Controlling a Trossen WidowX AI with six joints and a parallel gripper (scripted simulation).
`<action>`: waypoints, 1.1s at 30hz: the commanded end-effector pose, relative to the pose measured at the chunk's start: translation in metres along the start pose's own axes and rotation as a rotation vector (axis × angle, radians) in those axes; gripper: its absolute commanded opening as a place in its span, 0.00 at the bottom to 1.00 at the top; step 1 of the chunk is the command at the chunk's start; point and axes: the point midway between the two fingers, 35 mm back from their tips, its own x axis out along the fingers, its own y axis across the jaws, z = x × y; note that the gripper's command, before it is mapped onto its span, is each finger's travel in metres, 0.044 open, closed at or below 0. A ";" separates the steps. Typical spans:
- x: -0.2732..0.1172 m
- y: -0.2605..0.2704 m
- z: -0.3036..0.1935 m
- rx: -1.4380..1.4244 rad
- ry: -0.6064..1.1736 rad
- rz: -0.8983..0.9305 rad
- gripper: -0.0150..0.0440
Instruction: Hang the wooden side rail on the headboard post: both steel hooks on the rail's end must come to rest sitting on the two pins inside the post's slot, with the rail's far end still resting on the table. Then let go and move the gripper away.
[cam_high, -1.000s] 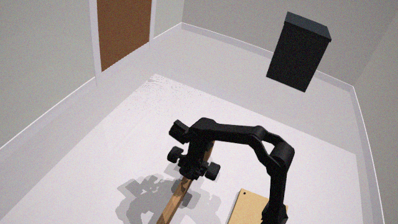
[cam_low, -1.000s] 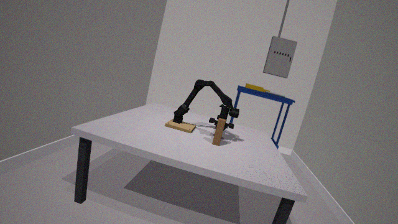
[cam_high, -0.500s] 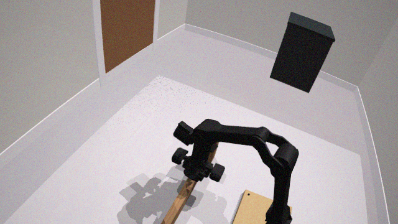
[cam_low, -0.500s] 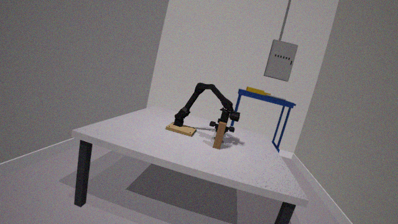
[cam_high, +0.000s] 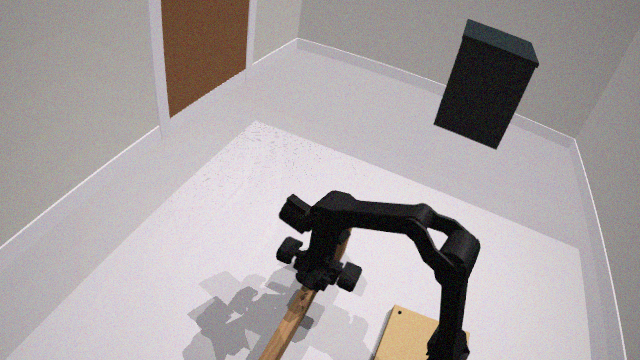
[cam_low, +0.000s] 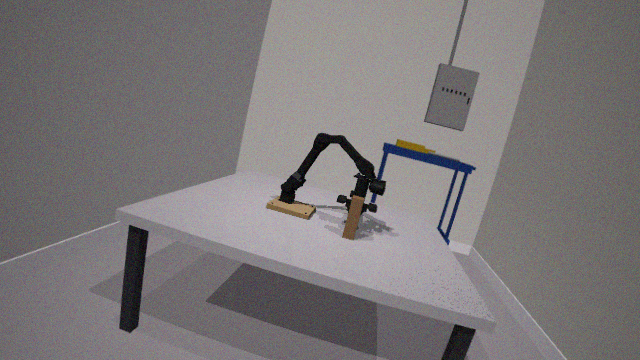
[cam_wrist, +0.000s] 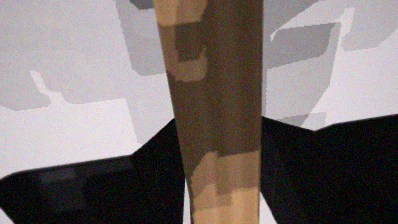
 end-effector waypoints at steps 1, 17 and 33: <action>-0.003 -0.002 -0.001 -0.007 0.004 -0.006 0.25; -0.003 -0.004 -0.003 -0.008 0.004 -0.006 0.25; -0.001 -0.002 -0.005 -0.008 0.004 -0.006 0.25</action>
